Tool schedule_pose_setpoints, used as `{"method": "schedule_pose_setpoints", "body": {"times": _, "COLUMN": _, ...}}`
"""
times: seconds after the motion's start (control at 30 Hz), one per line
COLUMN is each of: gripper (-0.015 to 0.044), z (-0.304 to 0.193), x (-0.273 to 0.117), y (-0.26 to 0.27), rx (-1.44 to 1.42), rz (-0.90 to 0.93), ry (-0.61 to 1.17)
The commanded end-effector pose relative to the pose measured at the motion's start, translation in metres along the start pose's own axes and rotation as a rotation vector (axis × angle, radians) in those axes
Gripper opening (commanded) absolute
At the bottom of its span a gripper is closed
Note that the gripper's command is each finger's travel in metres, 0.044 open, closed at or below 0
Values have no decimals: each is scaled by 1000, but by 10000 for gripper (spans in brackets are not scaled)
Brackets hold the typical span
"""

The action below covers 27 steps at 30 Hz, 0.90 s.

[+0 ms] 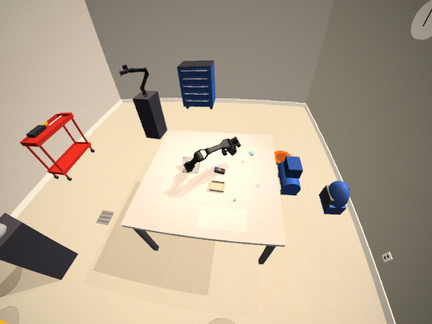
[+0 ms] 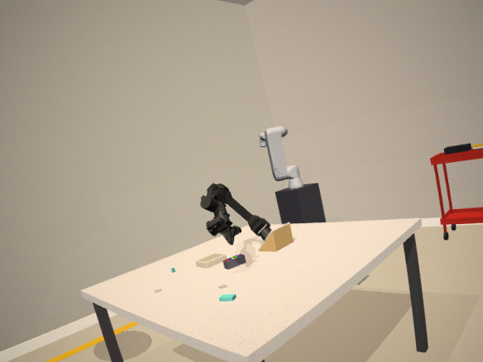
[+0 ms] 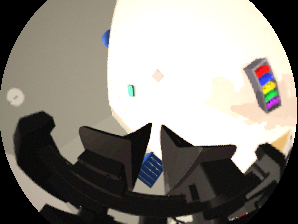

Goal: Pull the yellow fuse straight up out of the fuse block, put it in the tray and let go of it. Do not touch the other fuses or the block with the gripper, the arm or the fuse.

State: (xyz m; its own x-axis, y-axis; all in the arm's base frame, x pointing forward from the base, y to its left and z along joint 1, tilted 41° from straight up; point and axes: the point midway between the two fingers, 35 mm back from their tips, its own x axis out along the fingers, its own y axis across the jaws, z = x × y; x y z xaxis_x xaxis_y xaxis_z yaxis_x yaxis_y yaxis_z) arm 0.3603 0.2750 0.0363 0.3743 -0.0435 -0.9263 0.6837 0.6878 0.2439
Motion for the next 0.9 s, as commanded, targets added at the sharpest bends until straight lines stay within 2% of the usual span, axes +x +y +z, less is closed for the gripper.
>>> {"method": "schedule_pose_setpoints", "body": {"times": 0.0, "gripper": 61, "z": 28, "x": -13, "y": -73, "rx": 290, "rz": -208, "ry": -172}}
{"method": "schedule_pose_setpoints", "body": {"times": 0.27, "gripper": 61, "z": 72, "x": -44, "y": -163, "rx": 626, "rz": -400, "ry": -518}}
{"method": "schedule_pose_setpoints", "body": {"times": 0.87, "gripper": 61, "z": 80, "x": -42, "y": -171, "rx": 630, "rz": -402, "ry": -524}}
